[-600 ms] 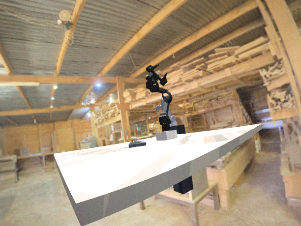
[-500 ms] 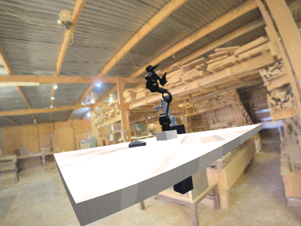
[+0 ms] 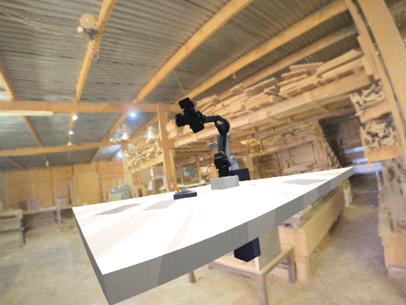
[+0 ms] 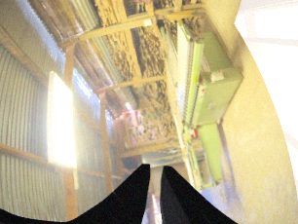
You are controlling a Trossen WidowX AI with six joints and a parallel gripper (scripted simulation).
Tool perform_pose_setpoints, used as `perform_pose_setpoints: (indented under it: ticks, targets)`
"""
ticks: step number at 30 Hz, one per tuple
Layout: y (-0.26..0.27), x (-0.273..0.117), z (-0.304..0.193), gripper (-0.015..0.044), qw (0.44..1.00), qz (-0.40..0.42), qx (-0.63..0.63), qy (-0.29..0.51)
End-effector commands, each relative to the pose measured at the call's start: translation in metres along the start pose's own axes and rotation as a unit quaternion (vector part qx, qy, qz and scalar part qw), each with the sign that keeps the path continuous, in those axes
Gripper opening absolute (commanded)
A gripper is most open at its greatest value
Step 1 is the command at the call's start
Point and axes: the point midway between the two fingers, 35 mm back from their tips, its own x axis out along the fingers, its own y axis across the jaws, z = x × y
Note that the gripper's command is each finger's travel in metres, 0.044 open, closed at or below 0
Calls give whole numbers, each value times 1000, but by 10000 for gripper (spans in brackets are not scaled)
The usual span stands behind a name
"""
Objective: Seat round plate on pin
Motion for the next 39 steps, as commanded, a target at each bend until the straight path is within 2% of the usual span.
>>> perform_pose_setpoints:
  ticks: [1,8,10,14,16,20,24,27,30,39]
  targets:
    - [-34,0,66,0,988,-78,-82,-105]
    - [-81,-18,129,0,946,-209,-173,-178]
    - [-104,-31,154,0,917,-279,-209,-191]
    - [-136,-54,181,0,869,-381,-254,-185]
    - [-144,-60,187,0,857,-406,-264,-179]
    - [-184,-98,209,0,782,-530,-305,-118]
    - [-205,-122,216,0,736,-593,-321,-62]
    - [-232,-159,216,0,671,-661,-333,39]
    - [-243,-178,214,0,639,-686,-334,99]
    - [-244,-179,213,0,638,-686,-334,100]
